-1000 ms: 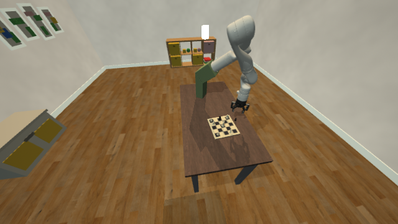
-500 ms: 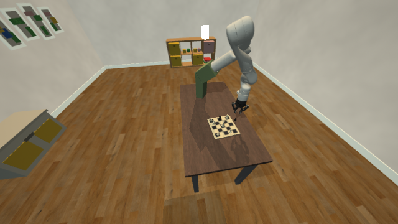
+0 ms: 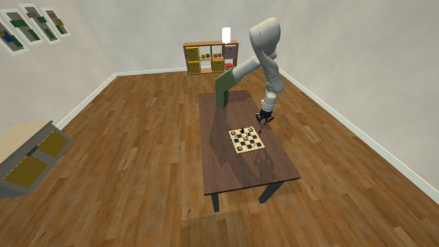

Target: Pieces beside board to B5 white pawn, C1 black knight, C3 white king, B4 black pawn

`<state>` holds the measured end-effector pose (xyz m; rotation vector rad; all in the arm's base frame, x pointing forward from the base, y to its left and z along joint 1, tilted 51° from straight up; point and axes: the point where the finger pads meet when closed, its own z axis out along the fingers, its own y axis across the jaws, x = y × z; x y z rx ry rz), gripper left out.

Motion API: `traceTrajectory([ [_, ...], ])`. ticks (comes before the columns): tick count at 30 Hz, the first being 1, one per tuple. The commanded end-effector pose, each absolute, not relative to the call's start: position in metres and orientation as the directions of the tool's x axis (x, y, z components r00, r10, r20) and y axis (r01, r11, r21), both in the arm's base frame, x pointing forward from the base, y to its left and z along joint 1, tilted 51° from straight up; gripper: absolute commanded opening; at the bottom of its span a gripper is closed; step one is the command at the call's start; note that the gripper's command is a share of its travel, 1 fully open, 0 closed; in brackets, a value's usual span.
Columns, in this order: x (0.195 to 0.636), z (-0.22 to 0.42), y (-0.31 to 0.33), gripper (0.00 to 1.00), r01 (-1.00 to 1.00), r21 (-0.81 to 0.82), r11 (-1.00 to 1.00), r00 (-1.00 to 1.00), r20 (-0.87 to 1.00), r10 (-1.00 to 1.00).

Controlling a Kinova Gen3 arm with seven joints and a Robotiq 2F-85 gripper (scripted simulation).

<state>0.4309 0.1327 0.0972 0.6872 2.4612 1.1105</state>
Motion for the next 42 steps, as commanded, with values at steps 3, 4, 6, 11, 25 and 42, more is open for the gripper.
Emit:
traceTrajectory([
  [3,0.43,0.098,0.135,0.34,0.281,0.771,0.572,-0.821,-0.116,0.559],
  [4,0.43,0.098,0.135,0.34,0.281,0.771,0.572,-0.821,-0.116,0.559],
  [6,0.43,0.098,0.135,0.34,0.281,0.771,0.572,-0.821,-0.116,0.56],
  [11,0.432,0.097,0.136,0.34,0.281,0.771,0.572,-0.819,-0.117,0.561],
  [25,0.44,0.089,0.143,0.34,0.282,0.771,0.571,-0.818,-0.118,0.564],
  [42,0.452,0.074,0.158,0.34,0.282,0.771,0.571,-0.818,-0.118,0.564],
])
